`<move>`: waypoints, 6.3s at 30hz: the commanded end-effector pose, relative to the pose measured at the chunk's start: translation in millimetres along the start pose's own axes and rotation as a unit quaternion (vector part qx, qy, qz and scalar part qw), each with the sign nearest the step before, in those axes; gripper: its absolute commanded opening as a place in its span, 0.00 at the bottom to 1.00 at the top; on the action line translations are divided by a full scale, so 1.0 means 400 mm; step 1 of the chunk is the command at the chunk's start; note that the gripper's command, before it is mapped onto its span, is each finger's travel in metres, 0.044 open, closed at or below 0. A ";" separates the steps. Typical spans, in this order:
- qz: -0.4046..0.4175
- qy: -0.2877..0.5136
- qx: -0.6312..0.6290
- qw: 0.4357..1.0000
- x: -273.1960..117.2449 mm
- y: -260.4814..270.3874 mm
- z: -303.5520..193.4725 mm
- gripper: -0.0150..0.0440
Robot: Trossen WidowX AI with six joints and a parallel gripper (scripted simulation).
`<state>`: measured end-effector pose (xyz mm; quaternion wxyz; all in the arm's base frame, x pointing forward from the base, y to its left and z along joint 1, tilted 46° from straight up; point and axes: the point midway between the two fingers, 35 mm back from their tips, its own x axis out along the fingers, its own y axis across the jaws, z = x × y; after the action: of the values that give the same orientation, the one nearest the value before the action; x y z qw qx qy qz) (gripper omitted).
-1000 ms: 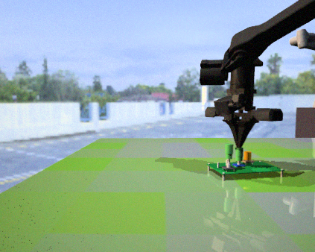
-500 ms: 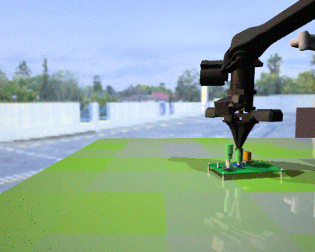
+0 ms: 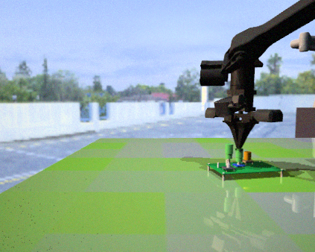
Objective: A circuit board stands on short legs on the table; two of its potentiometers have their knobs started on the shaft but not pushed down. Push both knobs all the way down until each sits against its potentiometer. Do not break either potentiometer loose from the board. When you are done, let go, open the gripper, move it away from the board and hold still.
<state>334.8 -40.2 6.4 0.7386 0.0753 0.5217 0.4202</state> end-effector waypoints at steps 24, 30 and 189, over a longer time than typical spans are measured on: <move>0.006 0.004 -0.008 1.000 0.031 0.004 0.005 0.25; 0.006 0.004 -0.008 1.000 0.033 0.004 0.005 0.25; -0.009 -0.006 0.836 0.549 -0.129 0.004 0.112 0.25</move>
<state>363.2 -60.4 59.8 0.3831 0.6363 0.6445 -0.1815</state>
